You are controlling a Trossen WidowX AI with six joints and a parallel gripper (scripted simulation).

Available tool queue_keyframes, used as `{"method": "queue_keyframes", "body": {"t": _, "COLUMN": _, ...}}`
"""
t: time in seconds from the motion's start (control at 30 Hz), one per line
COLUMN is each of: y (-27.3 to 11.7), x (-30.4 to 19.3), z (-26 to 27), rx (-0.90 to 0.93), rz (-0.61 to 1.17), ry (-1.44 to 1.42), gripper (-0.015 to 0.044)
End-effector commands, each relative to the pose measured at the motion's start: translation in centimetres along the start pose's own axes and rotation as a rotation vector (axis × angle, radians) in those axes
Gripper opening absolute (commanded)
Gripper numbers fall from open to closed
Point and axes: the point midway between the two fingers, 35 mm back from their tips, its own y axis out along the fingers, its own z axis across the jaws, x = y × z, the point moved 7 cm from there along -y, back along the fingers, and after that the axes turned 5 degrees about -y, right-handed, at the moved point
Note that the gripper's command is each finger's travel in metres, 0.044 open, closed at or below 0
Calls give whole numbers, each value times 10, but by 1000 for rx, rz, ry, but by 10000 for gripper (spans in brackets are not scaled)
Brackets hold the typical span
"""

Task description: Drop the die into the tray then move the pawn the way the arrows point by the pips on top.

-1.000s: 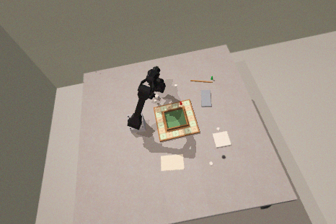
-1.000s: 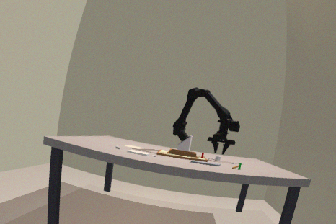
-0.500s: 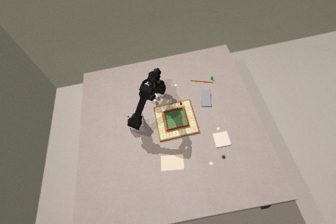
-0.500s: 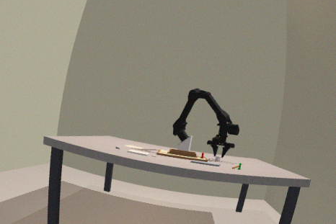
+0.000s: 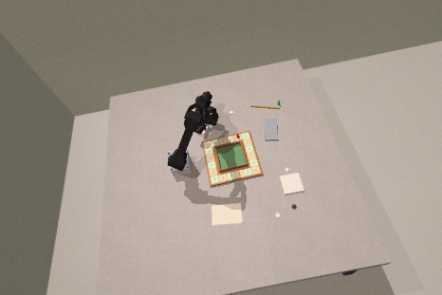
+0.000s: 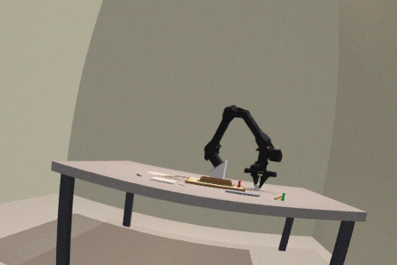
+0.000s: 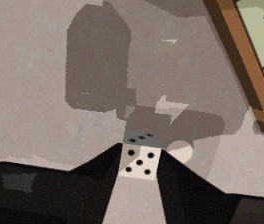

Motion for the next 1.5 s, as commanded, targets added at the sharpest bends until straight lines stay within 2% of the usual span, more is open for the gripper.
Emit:
{"method": "queue_keyframes", "body": {"t": 0.0, "y": 0, "x": 0, "z": 0, "rx": 3, "rz": -4, "ry": -3, "gripper": 91}}
{"method": "queue_keyframes", "body": {"t": 0.1, "y": 0, "x": 0, "z": 0, "rx": 3, "rz": -4, "ry": -3, "gripper": 71}}
{"method": "queue_keyframes", "body": {"t": 0.2, "y": -4, "x": 1, "z": 1, "rx": 3, "rz": -3, "ry": -3, "gripper": 0}}
{"method": "queue_keyframes", "body": {"t": 0.77, "y": -122, "x": 9, "z": 7, "rx": 4, "rz": -1, "ry": -4, "gripper": 0}}
{"method": "queue_keyframes", "body": {"t": 0.97, "y": -123, "x": 11, "z": 6, "rx": 5, "rz": -1, "ry": -23, "gripper": 0}}
{"method": "queue_keyframes", "body": {"t": 1.47, "y": -124, "x": 57, "z": -7, "rx": 24, "rz": 3, "ry": -432, "gripper": 0}}
